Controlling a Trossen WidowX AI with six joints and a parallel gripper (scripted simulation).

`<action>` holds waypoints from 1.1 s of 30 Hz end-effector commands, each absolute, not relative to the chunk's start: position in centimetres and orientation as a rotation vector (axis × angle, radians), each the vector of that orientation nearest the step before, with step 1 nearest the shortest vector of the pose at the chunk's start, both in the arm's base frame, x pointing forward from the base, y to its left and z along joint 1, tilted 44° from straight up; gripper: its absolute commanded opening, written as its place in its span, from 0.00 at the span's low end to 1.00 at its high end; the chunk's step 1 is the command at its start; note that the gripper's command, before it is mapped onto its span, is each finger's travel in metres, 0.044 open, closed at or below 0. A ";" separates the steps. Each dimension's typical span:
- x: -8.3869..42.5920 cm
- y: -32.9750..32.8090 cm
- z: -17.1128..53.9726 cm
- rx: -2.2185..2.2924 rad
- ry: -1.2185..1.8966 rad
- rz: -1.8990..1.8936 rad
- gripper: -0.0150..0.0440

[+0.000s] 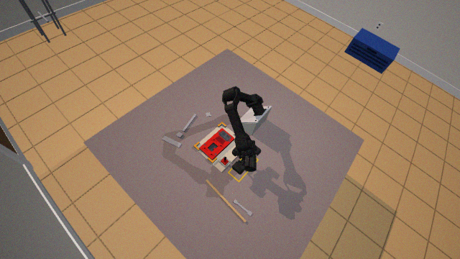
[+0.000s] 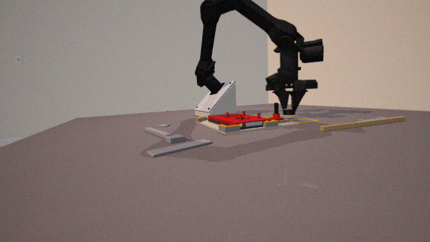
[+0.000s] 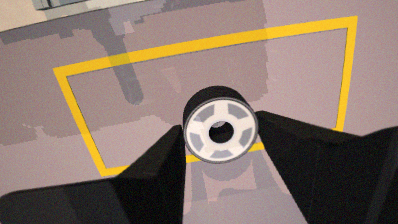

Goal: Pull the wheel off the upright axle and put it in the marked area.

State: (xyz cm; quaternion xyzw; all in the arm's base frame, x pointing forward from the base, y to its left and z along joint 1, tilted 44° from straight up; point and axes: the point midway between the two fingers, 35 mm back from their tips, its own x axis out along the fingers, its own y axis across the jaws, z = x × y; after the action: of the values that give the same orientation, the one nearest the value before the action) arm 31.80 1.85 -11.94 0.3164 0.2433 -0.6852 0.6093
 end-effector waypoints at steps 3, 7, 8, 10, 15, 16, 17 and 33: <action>31.4 0.4 -13.2 0.720 0.559 -1.582 0.25; 31.4 0.4 -13.2 0.720 0.559 -1.582 0.25; 31.5 0.7 -13.0 0.726 0.562 -1.583 0.30; 31.5 0.7 -13.0 0.726 0.562 -1.583 0.39; 31.5 0.7 -13.0 0.726 0.562 -1.583 0.61; 31.5 0.7 -13.0 0.726 0.562 -1.583 0.65; 31.5 0.7 -13.0 0.726 0.562 -1.583 0.70; 29.1 5.6 -7.1 0.723 0.566 -1.574 0.94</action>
State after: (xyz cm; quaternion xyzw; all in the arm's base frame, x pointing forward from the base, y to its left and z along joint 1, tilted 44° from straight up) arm 31.39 4.70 -8.61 0.3176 0.2401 -0.6824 0.6131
